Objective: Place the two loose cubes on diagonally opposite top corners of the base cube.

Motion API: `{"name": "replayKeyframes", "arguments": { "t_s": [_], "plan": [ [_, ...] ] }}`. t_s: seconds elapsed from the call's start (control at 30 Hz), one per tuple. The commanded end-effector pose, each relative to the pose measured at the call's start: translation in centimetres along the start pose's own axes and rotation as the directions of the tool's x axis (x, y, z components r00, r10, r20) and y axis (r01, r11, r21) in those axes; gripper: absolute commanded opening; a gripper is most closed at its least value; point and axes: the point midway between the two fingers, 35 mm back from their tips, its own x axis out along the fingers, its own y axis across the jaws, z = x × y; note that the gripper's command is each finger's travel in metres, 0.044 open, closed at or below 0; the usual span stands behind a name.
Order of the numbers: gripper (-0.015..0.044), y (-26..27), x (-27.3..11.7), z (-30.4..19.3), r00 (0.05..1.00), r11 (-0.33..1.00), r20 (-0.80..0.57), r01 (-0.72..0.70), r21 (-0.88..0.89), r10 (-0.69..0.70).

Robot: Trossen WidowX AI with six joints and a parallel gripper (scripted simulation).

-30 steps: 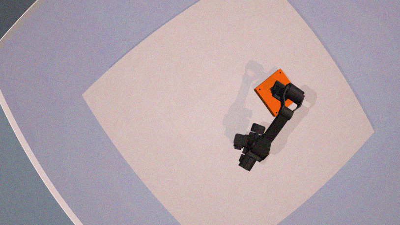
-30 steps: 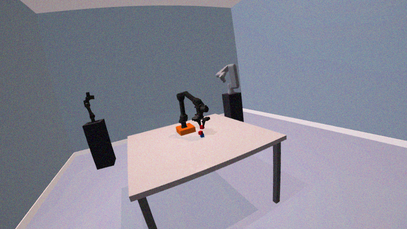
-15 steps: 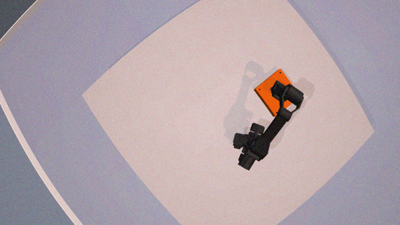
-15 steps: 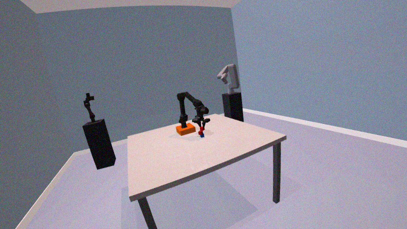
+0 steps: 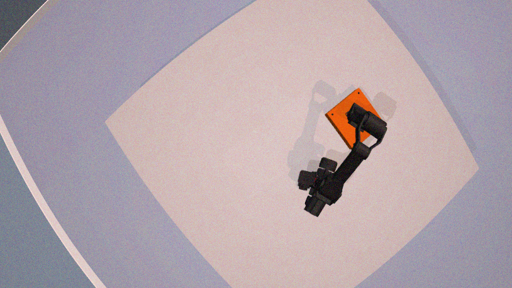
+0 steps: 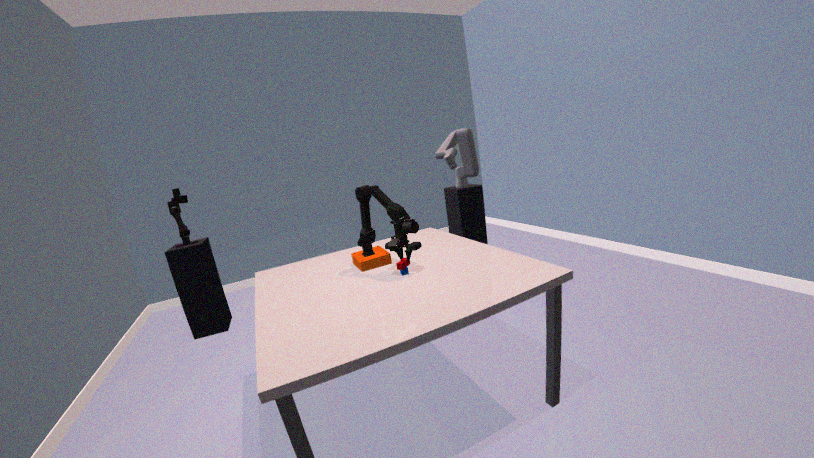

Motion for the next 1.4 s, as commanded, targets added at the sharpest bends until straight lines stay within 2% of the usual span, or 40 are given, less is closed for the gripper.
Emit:
{"name": "replayKeyframes", "arguments": {
  "t_s": [0.0, 0.57, 0.7, 1.37],
  "plan": [
    [0.0105, -0.1, 0.1, 0.0, 1.000, 1.000, 0.004, 0.003, -0.005, -0.003],
    [0.0105, -0.1, 0.3, 0.0, 1.000, 1.000, 0.004, 0.003, -0.007, -0.003],
    [0.0205, -0.1, 0.3, 0.0, 1.000, 1.000, 0.004, 0.003, -0.007, -0.003],
    [0.0205, -0.1, -2.1, 0.0, 1.000, 1.000, 0.000, 0.003, -0.003, -0.003]
  ]
}}
